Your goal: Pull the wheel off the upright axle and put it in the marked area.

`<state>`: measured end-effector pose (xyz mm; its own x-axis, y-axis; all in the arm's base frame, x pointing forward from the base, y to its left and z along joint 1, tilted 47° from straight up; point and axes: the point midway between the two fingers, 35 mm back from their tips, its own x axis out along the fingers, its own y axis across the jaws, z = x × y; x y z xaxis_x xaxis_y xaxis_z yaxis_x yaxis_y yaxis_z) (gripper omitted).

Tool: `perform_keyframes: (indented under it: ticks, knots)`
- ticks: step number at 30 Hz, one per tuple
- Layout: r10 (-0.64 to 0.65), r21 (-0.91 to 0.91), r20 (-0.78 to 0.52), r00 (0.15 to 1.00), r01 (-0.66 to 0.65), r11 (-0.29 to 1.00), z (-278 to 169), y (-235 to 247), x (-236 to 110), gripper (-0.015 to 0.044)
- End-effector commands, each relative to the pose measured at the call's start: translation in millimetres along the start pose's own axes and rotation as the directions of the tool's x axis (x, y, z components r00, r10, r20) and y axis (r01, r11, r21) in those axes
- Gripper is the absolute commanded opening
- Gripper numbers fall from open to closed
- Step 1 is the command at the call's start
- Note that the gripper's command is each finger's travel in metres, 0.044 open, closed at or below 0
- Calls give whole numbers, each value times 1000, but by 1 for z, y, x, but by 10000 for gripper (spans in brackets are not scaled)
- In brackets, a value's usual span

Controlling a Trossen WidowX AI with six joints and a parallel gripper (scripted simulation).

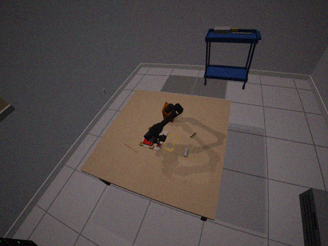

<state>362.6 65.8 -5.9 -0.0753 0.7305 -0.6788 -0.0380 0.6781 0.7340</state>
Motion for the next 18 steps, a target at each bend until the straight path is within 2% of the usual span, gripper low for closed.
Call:
perform_keyframes:
  ticks: [1, 12, 18]
  knots:
    - [-5, -5, 4, 1000, 5, 1000, 1, 0, -3, 0]
    - [-5, -5, 4, 1000, 5, 1000, 1, 0, -7, 0]
    - [-6, -4, 4, 1000, 6, 1000, 0, 0, -25, 0]
